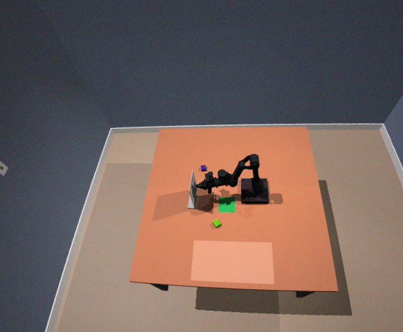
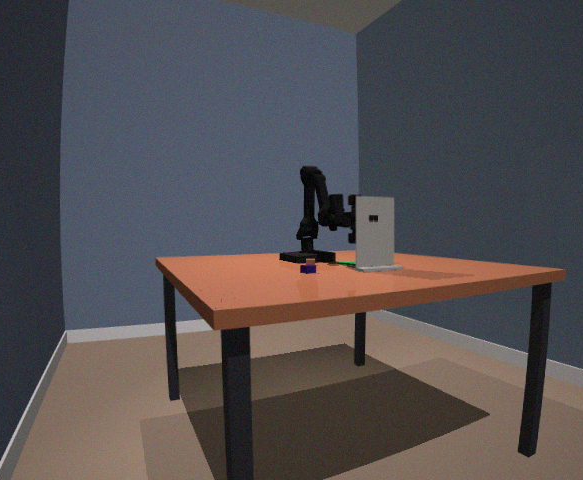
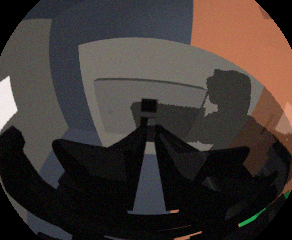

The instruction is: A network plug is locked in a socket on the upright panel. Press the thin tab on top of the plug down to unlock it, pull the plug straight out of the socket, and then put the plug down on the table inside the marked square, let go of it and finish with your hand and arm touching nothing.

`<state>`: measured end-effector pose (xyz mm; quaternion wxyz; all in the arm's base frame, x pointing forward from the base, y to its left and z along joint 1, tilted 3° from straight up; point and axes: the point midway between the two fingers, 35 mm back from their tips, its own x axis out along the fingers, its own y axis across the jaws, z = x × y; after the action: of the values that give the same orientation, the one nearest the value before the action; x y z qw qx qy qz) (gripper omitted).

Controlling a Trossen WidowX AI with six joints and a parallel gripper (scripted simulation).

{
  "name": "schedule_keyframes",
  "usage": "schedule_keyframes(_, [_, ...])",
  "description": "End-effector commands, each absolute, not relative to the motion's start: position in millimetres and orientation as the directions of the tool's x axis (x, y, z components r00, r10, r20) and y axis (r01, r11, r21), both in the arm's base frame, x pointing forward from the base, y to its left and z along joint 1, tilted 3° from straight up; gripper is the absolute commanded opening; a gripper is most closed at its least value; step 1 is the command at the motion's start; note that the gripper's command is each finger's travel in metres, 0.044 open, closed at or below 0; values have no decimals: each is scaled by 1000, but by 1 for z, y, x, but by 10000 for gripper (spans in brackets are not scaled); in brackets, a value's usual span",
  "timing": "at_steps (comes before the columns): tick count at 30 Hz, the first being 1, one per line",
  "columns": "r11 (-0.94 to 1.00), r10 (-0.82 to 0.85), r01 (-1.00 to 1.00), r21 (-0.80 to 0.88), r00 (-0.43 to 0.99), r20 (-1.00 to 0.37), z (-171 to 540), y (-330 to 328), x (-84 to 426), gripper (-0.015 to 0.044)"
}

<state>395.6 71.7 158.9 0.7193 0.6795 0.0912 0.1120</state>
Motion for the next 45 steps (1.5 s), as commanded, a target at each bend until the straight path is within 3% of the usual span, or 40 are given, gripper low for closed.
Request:
schedule_keyframes(1, [49,288,-36,998,957,21,159,72,391,0])
schedule_keyframes(45, [49,288,-34,998,957,19,158,72,365,0])
